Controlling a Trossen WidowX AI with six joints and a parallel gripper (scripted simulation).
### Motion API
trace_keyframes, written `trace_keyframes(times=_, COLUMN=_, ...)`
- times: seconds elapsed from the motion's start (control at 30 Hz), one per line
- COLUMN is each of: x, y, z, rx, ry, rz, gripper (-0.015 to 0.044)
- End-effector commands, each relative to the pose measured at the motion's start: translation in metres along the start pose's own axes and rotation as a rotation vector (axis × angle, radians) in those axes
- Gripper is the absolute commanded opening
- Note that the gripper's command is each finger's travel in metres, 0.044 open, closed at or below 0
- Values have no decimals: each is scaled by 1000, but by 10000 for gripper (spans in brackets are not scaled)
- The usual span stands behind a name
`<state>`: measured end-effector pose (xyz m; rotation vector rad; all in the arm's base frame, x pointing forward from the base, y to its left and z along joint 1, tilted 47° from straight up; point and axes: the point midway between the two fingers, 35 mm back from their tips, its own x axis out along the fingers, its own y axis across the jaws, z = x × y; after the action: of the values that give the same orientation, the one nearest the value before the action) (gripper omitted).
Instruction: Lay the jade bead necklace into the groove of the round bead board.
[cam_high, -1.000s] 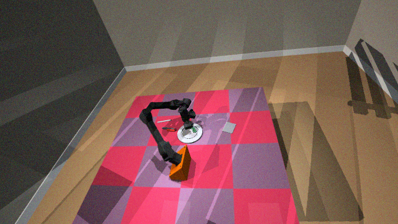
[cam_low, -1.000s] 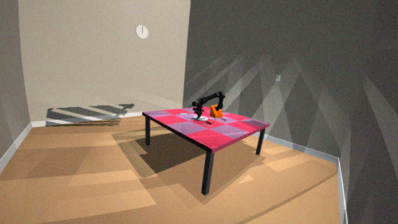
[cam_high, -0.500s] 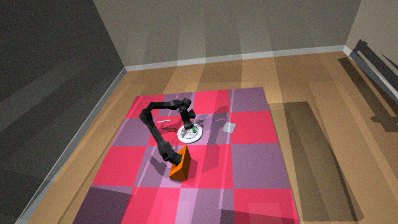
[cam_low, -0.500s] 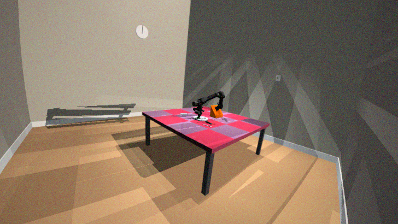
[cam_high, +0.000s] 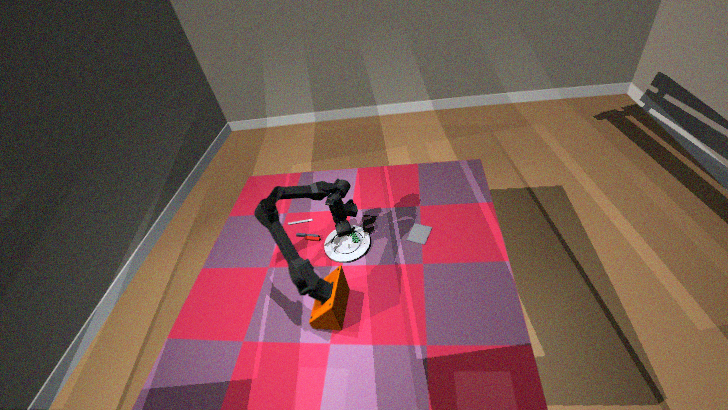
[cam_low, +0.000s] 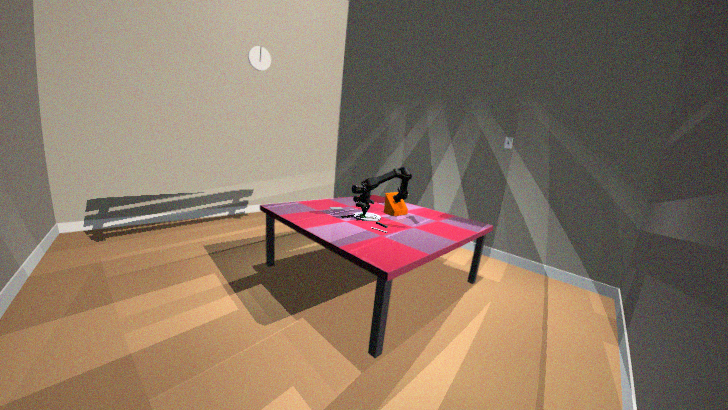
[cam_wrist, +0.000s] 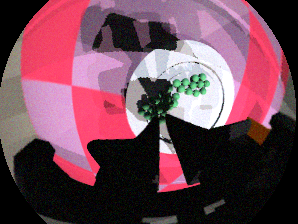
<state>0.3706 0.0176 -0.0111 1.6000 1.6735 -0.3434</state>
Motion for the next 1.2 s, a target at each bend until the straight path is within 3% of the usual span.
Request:
trace_keyframes(times=0.0, x=-2, y=-2, z=-2, rx=-1, ry=1, rz=3, gripper=0)
trace_keyframes(times=1.0, x=10, y=-12, z=-11, rx=0, ry=2, rz=3, gripper=0)
trace_keyframes(times=1.17, x=7, y=-12, z=-8, rx=0, ry=-6, rz=8, gripper=131)
